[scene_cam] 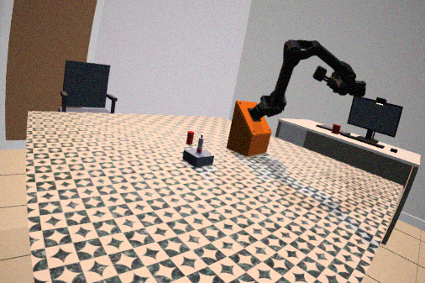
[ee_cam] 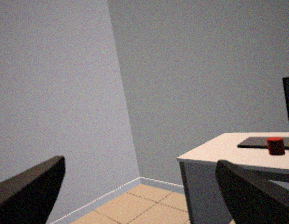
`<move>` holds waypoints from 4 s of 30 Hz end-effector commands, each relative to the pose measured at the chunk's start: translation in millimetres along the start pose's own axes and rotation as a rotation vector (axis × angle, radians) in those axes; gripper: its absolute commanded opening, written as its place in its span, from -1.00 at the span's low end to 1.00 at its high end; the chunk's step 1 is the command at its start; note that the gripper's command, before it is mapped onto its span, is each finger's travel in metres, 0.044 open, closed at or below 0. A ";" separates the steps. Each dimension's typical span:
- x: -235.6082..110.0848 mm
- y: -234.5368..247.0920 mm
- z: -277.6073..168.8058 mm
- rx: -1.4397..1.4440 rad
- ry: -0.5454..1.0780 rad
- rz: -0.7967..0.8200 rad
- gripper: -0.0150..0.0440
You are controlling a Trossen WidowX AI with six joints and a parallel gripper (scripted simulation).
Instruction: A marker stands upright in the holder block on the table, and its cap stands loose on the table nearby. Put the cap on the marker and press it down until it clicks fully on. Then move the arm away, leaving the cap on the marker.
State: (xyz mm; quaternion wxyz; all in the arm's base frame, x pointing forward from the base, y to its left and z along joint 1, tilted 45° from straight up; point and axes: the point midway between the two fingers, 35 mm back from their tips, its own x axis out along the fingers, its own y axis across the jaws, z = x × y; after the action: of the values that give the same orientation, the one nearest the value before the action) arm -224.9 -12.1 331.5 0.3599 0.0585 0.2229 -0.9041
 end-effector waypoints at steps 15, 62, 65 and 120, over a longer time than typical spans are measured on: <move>-113.0 -83.0 -129.4 0.489 0.276 -0.533 0.31; -266.9 487.7 -317.5 2.268 -1.364 -2.376 0.31; -227.1 506.2 -320.1 2.234 -1.660 -2.383 0.31; -179.3 497.5 -421.7 2.071 -2.215 -2.317 0.31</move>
State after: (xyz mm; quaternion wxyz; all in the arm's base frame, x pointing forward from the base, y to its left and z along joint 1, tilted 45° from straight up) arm 222.8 -36.8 -174.1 0.5499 0.4525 0.6999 0.0537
